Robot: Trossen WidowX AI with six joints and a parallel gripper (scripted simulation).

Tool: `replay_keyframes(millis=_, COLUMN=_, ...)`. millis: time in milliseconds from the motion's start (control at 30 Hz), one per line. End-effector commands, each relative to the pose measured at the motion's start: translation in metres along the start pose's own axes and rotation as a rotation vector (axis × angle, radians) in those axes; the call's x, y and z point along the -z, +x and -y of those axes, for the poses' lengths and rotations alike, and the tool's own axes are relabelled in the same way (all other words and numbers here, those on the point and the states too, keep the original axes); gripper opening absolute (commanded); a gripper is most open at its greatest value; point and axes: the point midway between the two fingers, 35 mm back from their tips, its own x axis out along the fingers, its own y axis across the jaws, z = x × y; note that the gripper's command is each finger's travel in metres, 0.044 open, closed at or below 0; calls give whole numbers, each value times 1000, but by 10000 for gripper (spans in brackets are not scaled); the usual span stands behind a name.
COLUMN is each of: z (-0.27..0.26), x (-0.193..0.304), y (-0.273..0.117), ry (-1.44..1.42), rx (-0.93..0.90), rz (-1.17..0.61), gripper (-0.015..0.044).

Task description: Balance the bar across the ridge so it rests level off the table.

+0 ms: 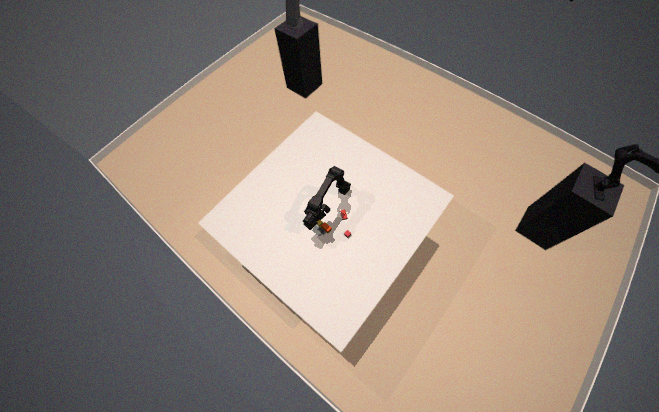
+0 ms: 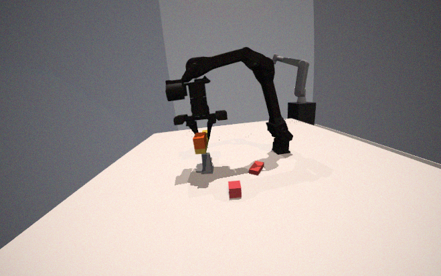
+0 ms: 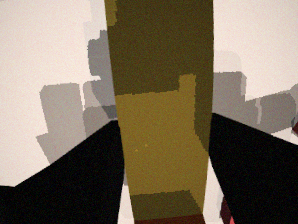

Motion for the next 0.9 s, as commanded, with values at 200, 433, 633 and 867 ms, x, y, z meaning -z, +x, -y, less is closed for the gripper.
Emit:
replay_keyframes(millis=200, z=1, x=0, y=15, ry=5, rx=-1, rz=1, gripper=0)
replay_keyframes(millis=433, z=2, x=0, y=26, ry=7, rx=-1, rz=1, gripper=0)
replay_keyframes(millis=633, z=2, x=0, y=28, ry=8, rx=-1, rz=1, gripper=0)
replay_keyframes(millis=867, z=3, x=0, y=28, ry=8, rx=-1, rz=1, gripper=0)
